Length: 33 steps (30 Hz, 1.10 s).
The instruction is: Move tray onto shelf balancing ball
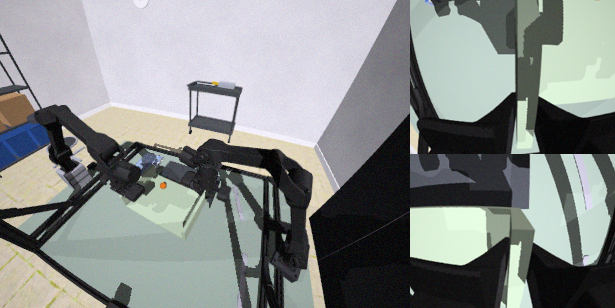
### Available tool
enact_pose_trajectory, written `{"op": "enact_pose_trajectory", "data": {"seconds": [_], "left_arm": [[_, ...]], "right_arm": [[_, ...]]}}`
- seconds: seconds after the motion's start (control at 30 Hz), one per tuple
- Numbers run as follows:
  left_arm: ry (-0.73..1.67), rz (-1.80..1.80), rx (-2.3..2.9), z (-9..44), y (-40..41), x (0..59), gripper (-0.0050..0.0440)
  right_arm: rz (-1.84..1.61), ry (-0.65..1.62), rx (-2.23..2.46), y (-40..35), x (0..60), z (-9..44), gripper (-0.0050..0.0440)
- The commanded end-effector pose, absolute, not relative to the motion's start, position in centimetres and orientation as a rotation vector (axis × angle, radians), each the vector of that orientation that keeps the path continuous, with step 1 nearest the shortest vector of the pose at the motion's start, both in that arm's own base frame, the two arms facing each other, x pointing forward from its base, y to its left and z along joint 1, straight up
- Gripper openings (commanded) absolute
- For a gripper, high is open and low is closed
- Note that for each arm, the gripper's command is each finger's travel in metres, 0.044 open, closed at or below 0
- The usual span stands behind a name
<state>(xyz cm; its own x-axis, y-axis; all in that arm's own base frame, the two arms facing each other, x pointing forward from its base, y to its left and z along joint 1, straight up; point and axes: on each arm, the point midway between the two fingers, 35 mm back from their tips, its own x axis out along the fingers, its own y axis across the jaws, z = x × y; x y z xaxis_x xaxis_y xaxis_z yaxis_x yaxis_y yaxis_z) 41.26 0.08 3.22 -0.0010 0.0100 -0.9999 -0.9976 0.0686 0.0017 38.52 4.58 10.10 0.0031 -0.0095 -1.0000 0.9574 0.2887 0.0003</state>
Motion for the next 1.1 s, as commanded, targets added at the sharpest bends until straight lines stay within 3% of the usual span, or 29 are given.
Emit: {"op": "enact_pose_trajectory", "data": {"seconds": [0.0,1.07], "left_arm": [[1.235,1.163,-1.154,3.4,0.4,41.3,0.002],[1.219,1.171,-1.14,3.2,1.4,41.4,0.002]], "right_arm": [[-0.992,1.328,0.986,4.3,38.6,10.3,0.002],[-1.001,1.311,0.972,3.3,38.9,10.4,0.002]]}}
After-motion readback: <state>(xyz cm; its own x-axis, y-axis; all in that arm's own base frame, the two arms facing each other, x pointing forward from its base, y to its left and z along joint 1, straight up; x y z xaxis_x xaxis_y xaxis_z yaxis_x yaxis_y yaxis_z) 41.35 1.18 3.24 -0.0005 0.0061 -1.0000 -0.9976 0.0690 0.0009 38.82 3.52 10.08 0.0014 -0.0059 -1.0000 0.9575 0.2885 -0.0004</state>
